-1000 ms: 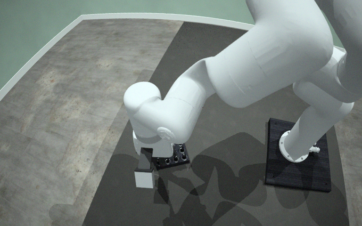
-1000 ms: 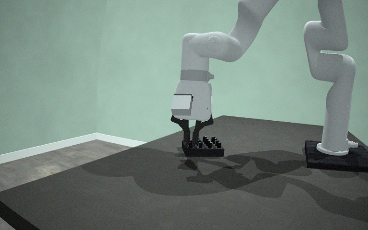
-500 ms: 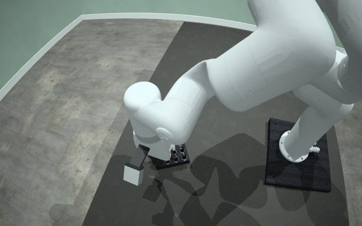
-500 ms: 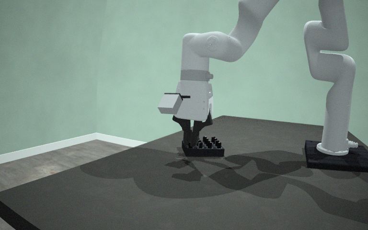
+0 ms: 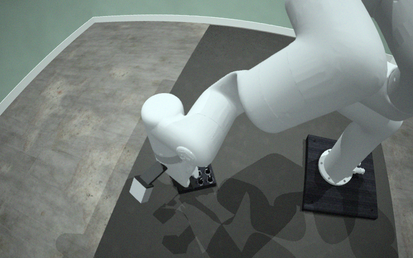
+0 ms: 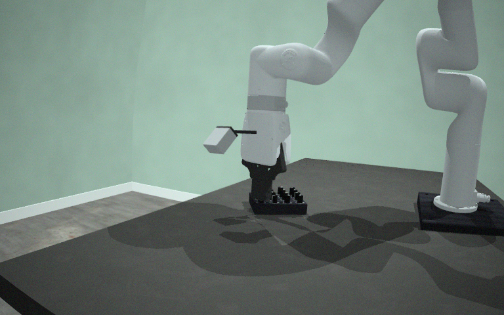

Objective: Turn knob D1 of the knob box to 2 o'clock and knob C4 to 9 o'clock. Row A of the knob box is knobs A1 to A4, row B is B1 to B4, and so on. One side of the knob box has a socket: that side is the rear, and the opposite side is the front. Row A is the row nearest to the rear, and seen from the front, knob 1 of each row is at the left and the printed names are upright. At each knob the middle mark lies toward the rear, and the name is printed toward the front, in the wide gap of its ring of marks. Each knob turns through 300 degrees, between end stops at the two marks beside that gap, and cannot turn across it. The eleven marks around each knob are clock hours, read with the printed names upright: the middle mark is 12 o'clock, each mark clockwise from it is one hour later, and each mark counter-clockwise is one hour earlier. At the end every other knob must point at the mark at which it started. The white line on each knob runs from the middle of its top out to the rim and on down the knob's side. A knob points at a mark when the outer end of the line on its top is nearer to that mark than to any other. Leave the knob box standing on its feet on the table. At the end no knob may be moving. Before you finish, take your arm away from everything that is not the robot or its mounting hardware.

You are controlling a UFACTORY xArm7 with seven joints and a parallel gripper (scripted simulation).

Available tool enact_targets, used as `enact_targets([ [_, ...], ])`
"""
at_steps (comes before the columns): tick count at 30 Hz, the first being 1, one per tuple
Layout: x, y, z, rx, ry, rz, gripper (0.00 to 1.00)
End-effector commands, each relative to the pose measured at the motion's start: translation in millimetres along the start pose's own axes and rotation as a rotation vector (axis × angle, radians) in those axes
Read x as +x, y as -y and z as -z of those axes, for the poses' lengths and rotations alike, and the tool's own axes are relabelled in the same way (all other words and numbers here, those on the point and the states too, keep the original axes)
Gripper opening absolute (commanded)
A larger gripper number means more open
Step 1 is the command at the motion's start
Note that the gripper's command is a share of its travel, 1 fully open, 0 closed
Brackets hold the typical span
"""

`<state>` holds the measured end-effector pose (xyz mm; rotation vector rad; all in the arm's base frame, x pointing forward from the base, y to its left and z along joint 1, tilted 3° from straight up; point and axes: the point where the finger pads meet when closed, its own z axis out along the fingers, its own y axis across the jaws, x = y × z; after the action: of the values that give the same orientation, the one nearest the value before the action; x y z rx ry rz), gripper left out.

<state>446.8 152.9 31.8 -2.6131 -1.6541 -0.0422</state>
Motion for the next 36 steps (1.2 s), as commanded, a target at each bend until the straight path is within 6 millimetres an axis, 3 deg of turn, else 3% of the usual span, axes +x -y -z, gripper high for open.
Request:
enact_targets([
  [1, 0.9, -1.3, 1.5, -0.004, 0.001, -0.119, 0.08],
  [22, 0.9, -1.3, 1.5, -0.004, 0.0, -0.507, 0.08],
  [36, 0.9, -1.3, 1.5, -0.004, 0.0, -0.63, 0.08],
])
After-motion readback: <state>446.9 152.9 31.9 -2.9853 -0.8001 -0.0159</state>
